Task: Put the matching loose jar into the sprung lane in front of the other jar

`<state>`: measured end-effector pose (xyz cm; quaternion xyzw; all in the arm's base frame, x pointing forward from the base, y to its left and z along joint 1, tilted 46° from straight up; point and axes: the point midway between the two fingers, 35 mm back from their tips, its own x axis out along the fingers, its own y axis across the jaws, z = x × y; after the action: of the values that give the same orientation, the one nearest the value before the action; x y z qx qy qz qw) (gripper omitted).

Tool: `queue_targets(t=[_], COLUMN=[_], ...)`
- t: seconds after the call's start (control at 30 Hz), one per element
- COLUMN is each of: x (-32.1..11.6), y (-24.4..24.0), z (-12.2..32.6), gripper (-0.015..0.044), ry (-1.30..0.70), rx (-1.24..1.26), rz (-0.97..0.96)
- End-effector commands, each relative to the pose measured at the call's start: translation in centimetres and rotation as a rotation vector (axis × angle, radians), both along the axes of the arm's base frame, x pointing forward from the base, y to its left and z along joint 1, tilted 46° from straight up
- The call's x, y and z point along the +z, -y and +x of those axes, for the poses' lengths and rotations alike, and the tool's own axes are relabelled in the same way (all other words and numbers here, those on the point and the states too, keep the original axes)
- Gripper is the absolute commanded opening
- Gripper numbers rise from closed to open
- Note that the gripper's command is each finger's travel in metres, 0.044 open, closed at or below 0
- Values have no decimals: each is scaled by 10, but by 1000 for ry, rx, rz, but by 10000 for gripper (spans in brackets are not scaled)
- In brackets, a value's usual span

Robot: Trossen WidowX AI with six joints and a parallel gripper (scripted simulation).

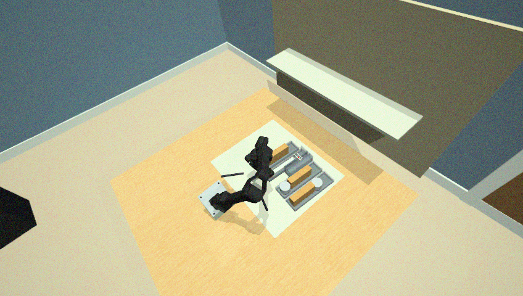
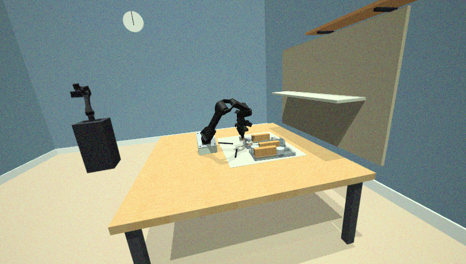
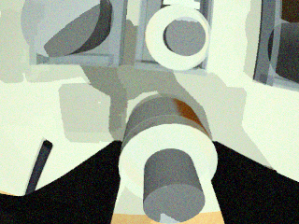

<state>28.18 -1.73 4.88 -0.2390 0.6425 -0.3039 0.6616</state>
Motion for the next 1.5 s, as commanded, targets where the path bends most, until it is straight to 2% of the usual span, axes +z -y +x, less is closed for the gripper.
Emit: queue_targets(t=[0.0,0.23,0.57,0.97,1.47], x=[19,31,1,-17,-17], y=[-20,-31,8,28,29], z=[-3,-7,5,5,10], gripper=[0,0,0,0,0], ry=[3,3,44,47,47], rx=[-4,-6,-44,-47,-47], rz=[3,-1,-4,-6,-6])
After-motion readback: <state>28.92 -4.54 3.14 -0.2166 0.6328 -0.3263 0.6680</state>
